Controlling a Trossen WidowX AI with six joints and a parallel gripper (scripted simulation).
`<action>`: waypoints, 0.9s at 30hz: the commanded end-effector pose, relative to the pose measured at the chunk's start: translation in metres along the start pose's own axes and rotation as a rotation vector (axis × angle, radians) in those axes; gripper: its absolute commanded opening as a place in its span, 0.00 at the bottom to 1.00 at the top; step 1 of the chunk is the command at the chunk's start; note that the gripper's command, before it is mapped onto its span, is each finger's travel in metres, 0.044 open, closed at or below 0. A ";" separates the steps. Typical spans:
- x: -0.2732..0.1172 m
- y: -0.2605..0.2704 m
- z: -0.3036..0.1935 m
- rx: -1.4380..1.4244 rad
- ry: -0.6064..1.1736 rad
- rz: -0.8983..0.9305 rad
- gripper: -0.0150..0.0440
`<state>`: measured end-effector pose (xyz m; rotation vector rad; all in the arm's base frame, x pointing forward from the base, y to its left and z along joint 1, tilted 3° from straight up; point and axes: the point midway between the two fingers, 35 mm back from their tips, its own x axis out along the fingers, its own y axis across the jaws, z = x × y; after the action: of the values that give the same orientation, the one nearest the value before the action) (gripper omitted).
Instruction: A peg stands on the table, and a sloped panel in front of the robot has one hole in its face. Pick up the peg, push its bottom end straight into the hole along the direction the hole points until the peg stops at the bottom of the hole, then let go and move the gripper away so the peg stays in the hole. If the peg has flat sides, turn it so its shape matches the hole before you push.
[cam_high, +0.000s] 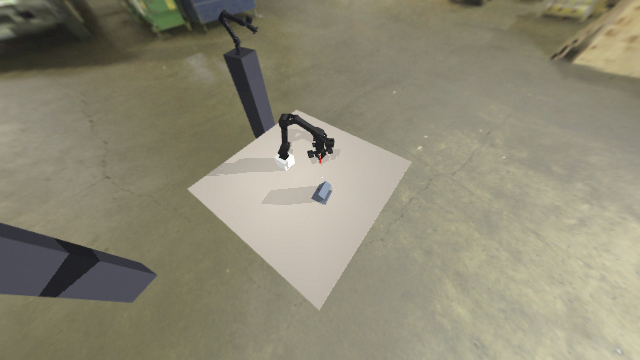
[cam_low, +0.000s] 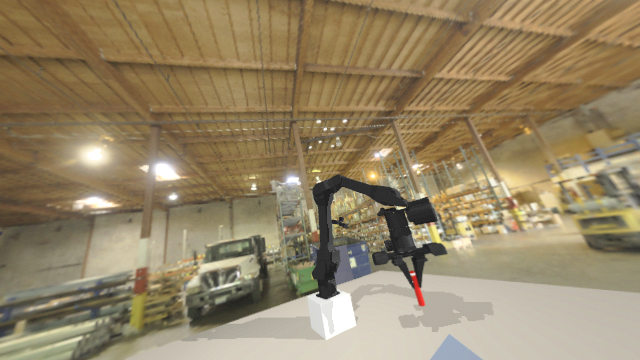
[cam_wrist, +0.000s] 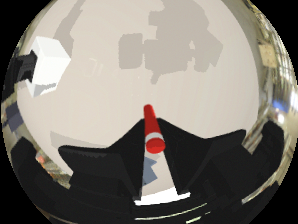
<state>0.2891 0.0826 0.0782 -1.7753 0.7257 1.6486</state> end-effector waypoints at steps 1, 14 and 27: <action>-0.005 -0.001 -0.001 0.008 -0.001 -0.010 0.25; 0.000 0.003 -0.013 0.104 -0.015 -0.061 0.25; 0.004 0.008 -0.026 0.202 -0.029 -0.115 0.25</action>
<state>0.3012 0.0608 0.0765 -1.6416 0.7332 1.4884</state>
